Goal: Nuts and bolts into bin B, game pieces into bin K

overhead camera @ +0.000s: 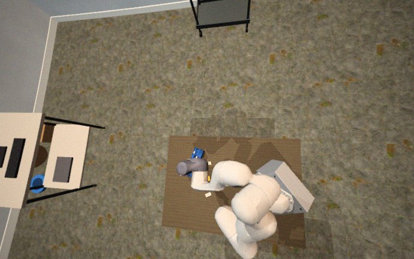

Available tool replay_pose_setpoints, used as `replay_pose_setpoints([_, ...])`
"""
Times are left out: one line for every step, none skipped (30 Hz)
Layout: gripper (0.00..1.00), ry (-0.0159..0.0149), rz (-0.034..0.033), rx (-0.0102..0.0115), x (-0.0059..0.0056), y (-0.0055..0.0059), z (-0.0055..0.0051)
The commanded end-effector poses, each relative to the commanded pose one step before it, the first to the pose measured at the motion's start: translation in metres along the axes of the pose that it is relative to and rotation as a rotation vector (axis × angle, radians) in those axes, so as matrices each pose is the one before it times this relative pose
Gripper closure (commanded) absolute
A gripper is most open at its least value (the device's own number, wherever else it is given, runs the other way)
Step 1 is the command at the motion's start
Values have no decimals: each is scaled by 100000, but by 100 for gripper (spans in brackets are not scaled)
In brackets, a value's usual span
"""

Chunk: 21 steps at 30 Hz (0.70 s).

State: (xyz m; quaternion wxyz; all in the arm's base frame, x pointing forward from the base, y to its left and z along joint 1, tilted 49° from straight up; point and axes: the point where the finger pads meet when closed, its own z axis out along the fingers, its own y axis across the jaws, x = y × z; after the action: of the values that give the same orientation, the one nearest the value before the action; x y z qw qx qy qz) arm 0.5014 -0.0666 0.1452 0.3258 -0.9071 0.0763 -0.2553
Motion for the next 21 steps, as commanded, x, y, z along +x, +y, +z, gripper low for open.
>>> replay_pose_setpoints([95, 666, -2546, 441, 3022, 3024, 2607])
replay_pose_setpoints([95, 0, 0, 0, 198, 239, 177])
replay_pose_setpoints([95, 0, 0, 0, 198, 236, 177])
replay_pose_setpoints([95, 0, 0, 0, 198, 233, 178])
replay_pose_setpoints([95, 0, 0, 0, 198, 230, 178])
replay_pose_setpoints([95, 0, 0, 0, 199, 227, 179])
replay_pose_setpoints([95, 0, 0, 0, 199, 224, 179])
replay_pose_setpoints([95, 0, 0, 0, 199, 221, 180])
replay_pose_setpoints([95, 0, 0, 0, 199, 217, 181])
replay_pose_setpoints([95, 0, 0, 0, 199, 213, 182])
replay_pose_setpoints([95, 0, 0, 0, 199, 210, 183])
replay_pose_setpoints([95, 0, 0, 0, 200, 206, 184])
replay_pose_setpoints([95, 0, 0, 0, 200, 202, 186])
replay_pose_setpoints([95, 0, 0, 0, 200, 198, 187])
replay_pose_setpoints([95, 0, 0, 0, 0, 0, 0])
replay_pose_setpoints([95, 0, 0, 0, 0, 0, 0])
replay_pose_setpoints([95, 0, 0, 0, 229, 222, 216])
replay_pose_setpoints([95, 0, 0, 0, 0, 0, 0])
replay_pose_setpoints([95, 0, 0, 0, 0, 0, 0])
replay_pose_setpoints([95, 0, 0, 0, 0, 0, 0])
replay_pose_setpoints([95, 0, 0, 0, 0, 0, 0])
